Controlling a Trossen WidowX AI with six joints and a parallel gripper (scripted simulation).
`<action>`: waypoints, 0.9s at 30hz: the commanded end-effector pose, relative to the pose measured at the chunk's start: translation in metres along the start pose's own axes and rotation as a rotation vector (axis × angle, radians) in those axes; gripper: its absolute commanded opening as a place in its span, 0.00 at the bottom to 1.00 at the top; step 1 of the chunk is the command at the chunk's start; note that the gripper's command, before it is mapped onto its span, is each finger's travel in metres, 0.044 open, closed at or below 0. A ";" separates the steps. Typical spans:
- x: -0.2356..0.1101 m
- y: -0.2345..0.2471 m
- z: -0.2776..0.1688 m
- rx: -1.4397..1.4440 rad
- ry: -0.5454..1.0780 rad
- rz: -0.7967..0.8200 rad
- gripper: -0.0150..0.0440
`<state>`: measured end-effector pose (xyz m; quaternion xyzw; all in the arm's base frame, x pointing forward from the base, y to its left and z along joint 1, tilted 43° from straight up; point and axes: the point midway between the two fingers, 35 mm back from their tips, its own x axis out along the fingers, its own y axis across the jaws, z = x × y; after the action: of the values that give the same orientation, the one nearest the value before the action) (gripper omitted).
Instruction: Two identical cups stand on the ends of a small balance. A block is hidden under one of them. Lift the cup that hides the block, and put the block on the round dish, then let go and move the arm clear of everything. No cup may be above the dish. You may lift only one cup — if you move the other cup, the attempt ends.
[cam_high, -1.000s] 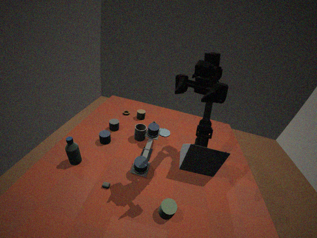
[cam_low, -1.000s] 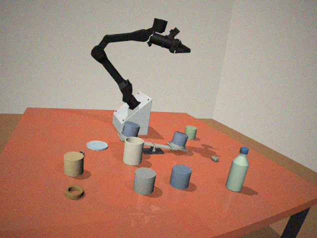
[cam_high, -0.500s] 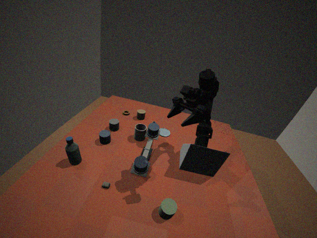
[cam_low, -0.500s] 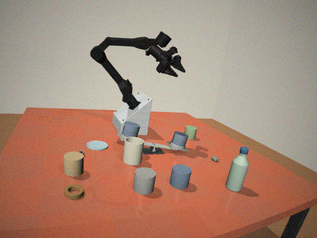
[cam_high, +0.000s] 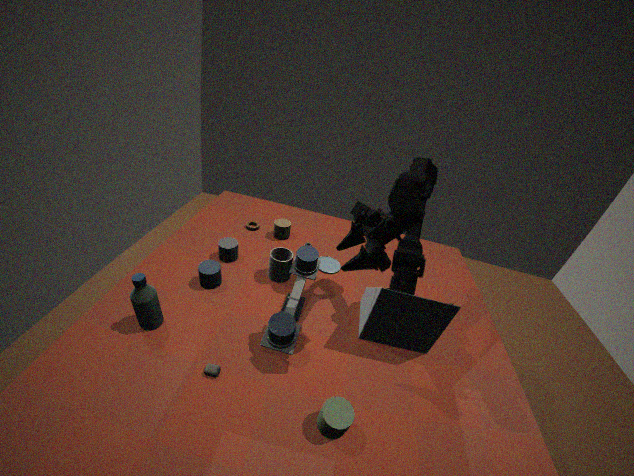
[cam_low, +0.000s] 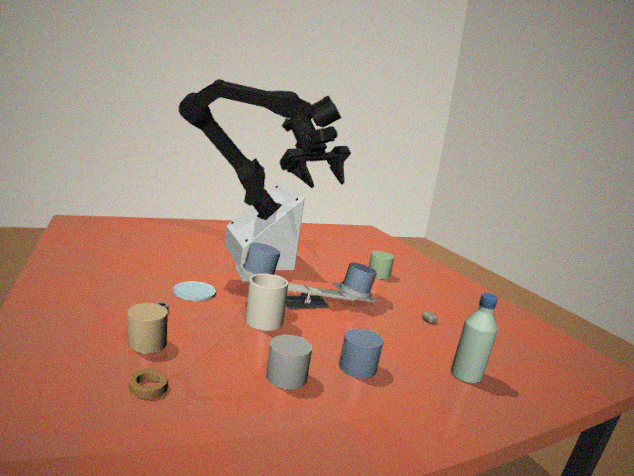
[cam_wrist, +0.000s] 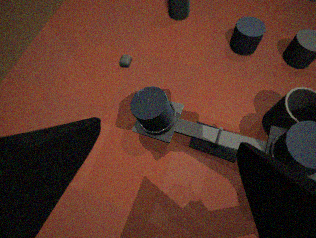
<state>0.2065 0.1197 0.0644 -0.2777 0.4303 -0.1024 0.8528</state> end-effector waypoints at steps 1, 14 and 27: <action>0.008 -0.026 -0.017 0.038 -0.005 -0.128 1.00; 0.014 -0.049 -0.029 0.025 -0.004 -0.251 1.00; 0.041 -0.025 -0.008 -0.347 0.233 -0.224 1.00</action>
<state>0.2186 0.0752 0.0536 -0.4230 0.4745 -0.1727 0.7524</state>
